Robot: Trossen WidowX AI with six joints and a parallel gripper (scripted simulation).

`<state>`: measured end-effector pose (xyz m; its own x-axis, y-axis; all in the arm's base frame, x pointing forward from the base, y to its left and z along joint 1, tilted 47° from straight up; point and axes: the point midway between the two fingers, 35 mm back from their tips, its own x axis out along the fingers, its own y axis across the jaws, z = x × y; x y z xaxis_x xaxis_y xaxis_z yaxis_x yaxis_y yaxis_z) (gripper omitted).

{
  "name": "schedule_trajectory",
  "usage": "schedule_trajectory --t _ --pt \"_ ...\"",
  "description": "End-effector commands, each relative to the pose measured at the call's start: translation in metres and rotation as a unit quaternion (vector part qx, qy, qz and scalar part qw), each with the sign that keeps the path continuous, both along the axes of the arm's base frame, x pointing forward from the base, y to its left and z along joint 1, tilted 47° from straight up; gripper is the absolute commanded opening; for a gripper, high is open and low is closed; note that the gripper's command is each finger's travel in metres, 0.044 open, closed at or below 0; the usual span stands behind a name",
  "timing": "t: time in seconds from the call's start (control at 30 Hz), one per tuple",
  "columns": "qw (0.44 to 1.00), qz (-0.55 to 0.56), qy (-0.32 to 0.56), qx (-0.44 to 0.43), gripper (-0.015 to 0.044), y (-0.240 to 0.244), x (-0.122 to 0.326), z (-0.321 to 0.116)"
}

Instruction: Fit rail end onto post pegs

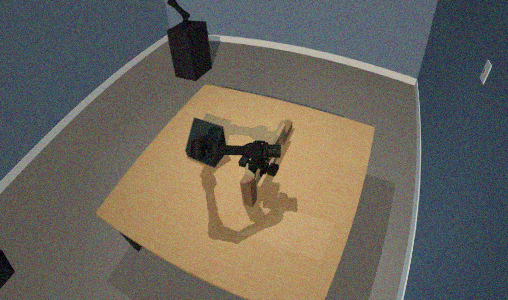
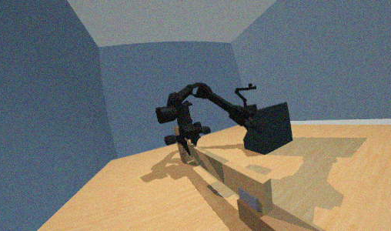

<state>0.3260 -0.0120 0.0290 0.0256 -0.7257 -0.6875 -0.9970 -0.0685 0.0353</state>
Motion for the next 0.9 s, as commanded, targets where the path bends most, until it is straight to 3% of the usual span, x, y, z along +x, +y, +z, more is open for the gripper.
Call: schedule_trajectory --t 0.0,0.87 --pt "1.0 0.003 0.0 -0.001 0.0 -0.0013 0.0008 0.0017" --pt "1.0 0.003 0.0 -0.002 0.0 -0.0065 0.0013 0.0078"
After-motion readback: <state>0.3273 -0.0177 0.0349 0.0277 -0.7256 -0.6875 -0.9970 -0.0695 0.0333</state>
